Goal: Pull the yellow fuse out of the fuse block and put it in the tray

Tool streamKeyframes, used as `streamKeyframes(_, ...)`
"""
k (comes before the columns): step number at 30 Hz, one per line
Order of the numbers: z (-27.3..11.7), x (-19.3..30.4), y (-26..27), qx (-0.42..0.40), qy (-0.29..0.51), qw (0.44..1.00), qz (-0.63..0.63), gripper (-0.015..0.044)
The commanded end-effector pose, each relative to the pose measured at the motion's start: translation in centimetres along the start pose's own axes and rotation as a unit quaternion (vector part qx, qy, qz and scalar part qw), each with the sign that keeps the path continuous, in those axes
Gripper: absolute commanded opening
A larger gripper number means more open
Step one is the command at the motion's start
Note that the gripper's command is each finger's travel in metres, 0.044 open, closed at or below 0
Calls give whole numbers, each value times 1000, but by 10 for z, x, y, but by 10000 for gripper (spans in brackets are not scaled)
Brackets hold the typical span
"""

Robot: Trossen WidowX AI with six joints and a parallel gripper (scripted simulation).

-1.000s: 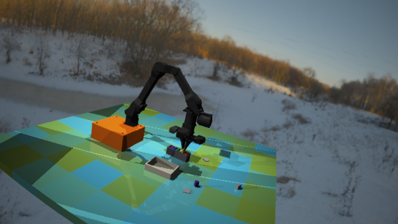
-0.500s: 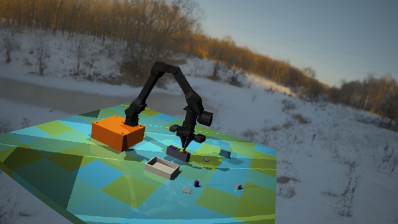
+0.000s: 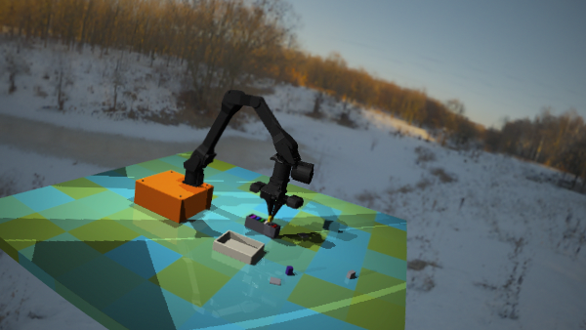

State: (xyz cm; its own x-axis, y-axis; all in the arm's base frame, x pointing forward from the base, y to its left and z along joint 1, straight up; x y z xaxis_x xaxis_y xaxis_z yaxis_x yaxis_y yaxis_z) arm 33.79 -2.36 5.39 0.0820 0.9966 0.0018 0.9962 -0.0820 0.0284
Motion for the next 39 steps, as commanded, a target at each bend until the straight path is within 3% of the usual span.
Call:
streamKeyframes(1,-3,0,1,-2,2,1000,-1,0)
streamKeyframes(26,-27,-1,1,-2,2,1000,-1,0)
streamKeyframes(39,-28,-75,2,-2,-2,1000,-1,0)
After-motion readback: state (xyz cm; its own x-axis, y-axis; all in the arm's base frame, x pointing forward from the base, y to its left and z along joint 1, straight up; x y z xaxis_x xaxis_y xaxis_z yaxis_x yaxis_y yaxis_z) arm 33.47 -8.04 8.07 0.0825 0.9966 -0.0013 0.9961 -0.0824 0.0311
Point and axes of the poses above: the point midway between the two fingers, 35 mm back from their tips, its own z axis out along the fingers, its own y axis across the jaws, x = y × z, the point moved 3 cm from there along -z, back along the fingers, and after that the axes turned 8 degrees about -z, right-handed, at the moved point
